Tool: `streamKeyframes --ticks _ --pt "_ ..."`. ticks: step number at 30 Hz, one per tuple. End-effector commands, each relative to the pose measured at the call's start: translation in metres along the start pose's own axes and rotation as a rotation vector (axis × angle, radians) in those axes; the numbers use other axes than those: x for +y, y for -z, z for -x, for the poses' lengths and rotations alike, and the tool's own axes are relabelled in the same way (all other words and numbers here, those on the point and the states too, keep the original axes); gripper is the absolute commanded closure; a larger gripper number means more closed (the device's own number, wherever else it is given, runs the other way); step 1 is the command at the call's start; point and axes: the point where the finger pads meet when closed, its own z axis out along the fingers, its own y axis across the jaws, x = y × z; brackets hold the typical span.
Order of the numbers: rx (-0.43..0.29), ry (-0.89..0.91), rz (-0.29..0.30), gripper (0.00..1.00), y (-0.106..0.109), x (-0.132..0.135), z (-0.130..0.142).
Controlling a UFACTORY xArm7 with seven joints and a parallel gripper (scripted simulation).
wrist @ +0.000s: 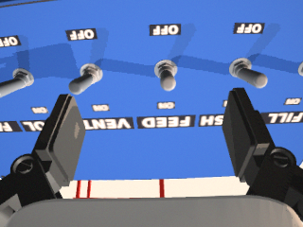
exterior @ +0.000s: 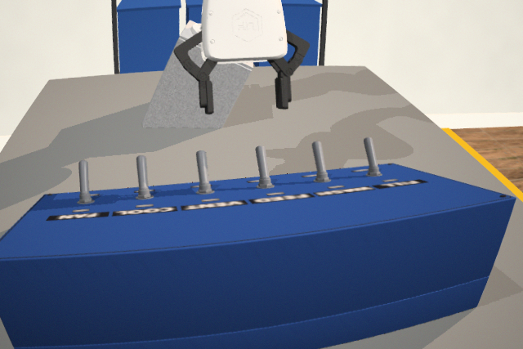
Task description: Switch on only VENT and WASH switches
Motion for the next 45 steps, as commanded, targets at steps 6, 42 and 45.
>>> streamKeyframes --ticks 6,42,45 --pt "-0.003 0.0 -0.001 0.0 0.001 -0.023 0.001" --pt "-0.003 0.0 -0.001 0.0 0.001 -0.062 0.001" --pt "-0.003 0.0 -0.001 0.0 0.001 -0.062 0.001"
